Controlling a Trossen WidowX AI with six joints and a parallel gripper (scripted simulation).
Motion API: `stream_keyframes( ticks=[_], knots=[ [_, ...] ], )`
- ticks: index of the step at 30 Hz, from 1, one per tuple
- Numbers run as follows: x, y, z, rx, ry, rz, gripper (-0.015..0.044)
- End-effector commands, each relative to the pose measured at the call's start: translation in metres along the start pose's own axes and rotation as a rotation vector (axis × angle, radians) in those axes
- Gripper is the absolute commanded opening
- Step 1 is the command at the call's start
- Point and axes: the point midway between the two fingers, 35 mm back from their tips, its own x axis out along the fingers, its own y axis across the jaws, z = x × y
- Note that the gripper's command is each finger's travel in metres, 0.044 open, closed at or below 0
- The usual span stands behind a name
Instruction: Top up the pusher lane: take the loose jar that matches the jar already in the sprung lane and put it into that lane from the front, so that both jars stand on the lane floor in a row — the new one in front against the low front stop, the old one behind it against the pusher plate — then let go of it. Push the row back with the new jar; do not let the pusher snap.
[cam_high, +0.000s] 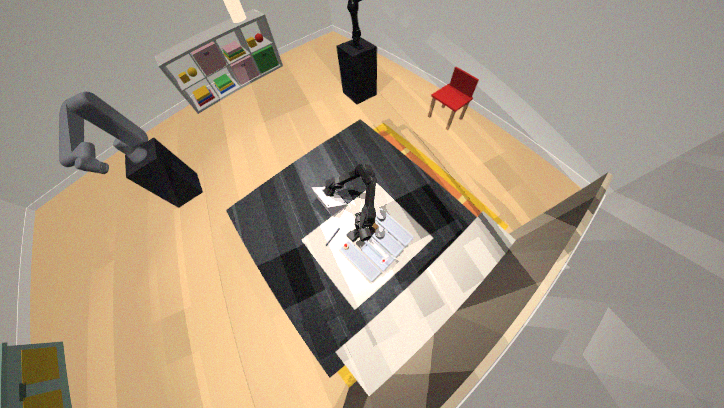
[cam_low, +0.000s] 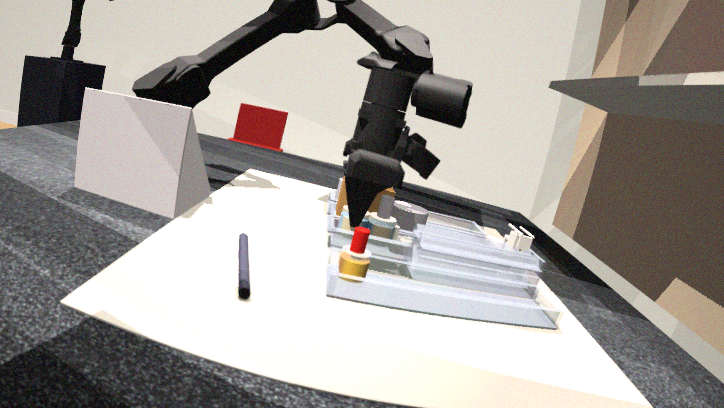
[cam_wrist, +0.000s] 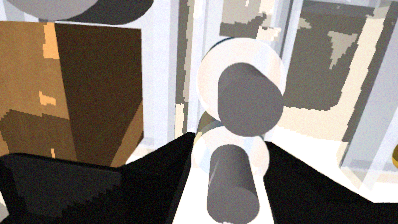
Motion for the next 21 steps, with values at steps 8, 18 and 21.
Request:
stream_keyframes(
  ticks=[8,18,21],
  knots=[
    [0.0011,0.0019,0.0014,-0.005,-0.012,0.01,0.0],
    [0.0012,0.0018,-0.0003,-0.005,-0.012,0.01,0.0],
    [0.0012,0.0018,-0.0008,-0.005,-0.012,0.01,0.0]
  ],
)
